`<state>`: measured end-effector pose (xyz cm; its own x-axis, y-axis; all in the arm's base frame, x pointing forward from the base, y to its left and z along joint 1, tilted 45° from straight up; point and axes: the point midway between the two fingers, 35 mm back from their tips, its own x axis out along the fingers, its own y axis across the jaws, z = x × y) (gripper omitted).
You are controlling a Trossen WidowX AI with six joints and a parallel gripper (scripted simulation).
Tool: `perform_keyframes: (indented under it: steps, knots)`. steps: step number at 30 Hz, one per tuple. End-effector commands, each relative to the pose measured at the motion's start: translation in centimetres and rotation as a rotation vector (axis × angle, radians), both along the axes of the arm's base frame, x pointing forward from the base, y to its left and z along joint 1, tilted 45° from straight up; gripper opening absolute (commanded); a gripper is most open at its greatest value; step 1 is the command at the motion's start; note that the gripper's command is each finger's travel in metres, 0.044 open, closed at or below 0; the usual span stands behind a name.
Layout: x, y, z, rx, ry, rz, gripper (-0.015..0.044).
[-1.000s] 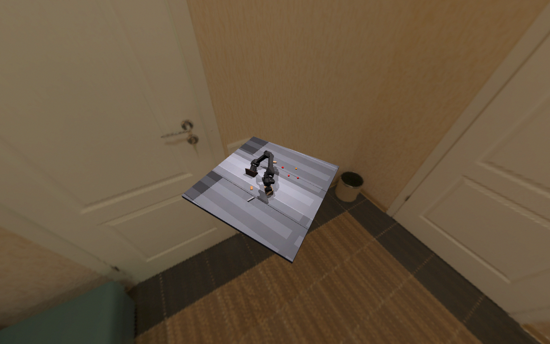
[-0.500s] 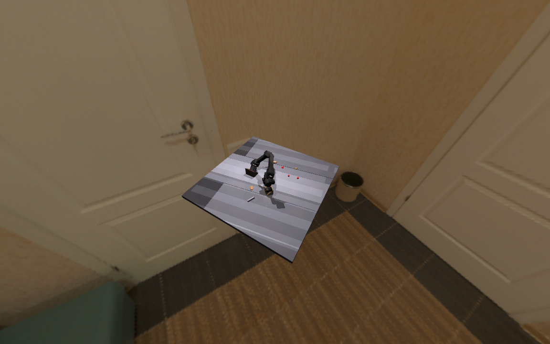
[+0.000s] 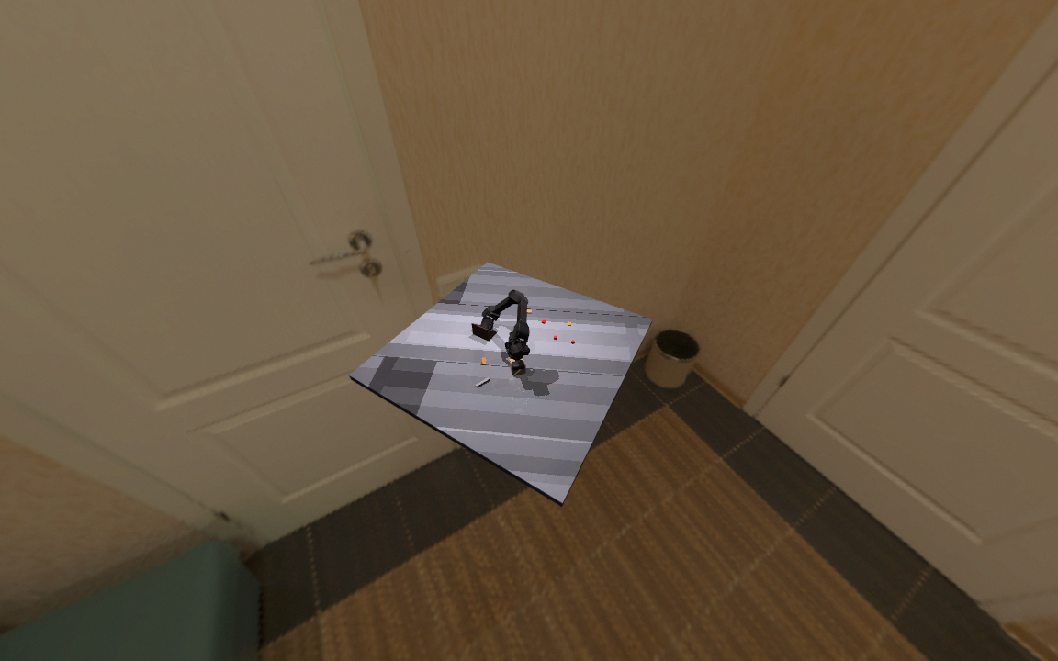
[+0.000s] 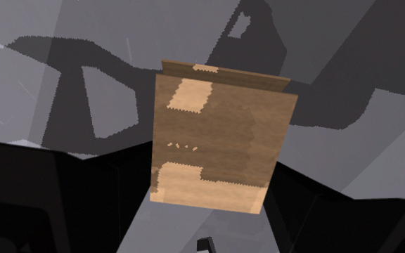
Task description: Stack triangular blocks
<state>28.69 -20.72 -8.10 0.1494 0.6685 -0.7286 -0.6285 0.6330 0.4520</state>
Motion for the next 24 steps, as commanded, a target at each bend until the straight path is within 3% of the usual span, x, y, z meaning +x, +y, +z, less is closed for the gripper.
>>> perform_keyframes:
  steps: [1, 24]
  knots:
    - [0.19, 0.37, -0.13, 0.004, 0.002, -0.003, 0.0000]
    - [0.43, 0.76, -0.34, 0.004, 0.002, -0.005, 0.0000]
